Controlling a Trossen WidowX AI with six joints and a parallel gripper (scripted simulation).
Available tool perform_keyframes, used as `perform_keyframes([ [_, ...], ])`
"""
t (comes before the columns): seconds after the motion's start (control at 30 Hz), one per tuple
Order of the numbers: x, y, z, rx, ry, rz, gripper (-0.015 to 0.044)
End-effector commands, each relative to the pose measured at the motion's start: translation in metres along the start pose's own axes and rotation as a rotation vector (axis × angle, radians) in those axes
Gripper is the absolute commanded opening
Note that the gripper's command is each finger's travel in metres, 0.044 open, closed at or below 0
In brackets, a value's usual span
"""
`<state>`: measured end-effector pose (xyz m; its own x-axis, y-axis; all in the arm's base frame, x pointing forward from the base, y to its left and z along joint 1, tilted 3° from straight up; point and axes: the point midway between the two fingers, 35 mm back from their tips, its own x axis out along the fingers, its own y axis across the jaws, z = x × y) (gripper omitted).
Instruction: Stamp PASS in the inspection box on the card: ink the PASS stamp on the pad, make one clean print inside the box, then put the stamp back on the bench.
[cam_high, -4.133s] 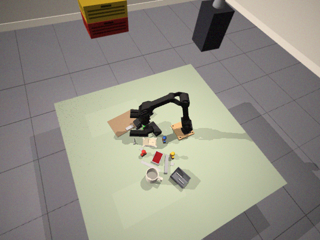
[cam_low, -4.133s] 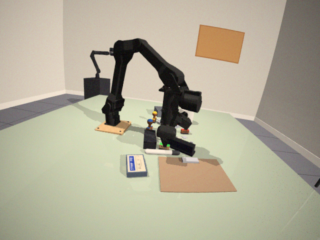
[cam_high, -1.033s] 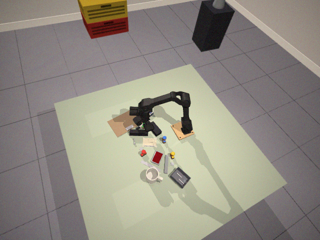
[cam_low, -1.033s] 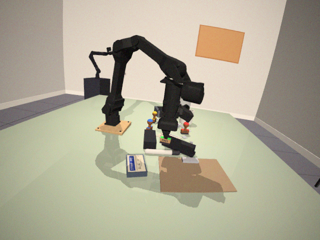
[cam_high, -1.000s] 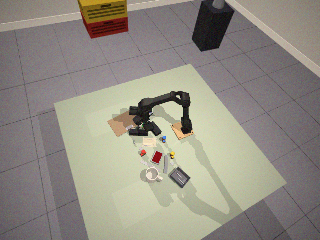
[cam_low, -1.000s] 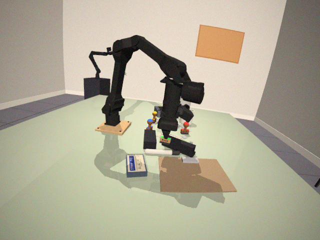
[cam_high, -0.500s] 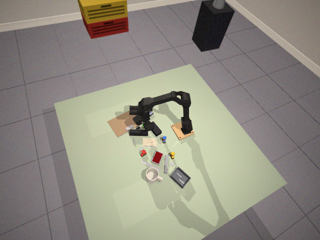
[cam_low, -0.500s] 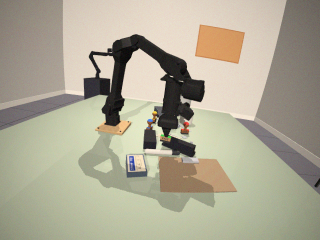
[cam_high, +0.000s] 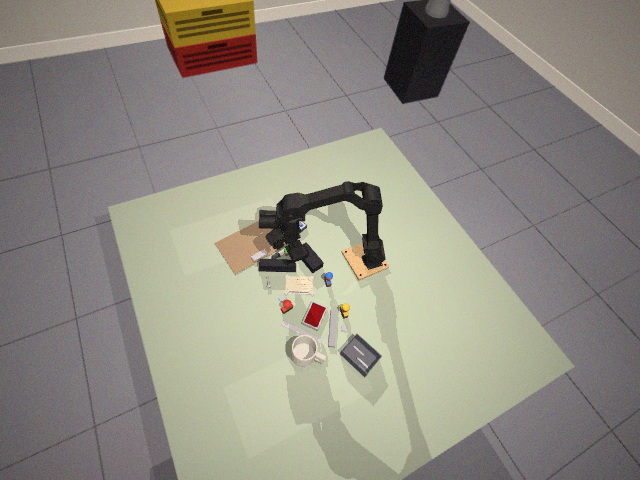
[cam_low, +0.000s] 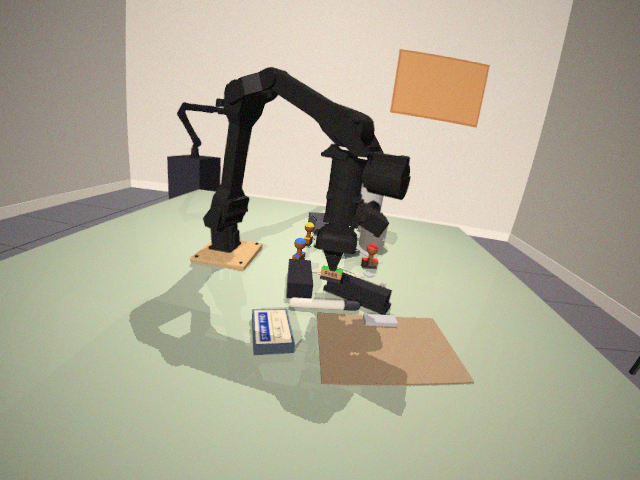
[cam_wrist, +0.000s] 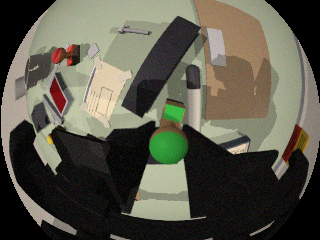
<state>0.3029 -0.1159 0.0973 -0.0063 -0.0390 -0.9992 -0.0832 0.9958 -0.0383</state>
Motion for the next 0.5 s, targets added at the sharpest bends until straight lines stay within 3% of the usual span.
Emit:
perform_keyframes([
  [0.0, -0.0036, 0.0003, 0.001, 0.0, -0.007, 0.005, 0.0],
  [0.47, -0.0105, 0.0007, 0.0005, 0.0, -0.007, 0.008, 0.0],
])
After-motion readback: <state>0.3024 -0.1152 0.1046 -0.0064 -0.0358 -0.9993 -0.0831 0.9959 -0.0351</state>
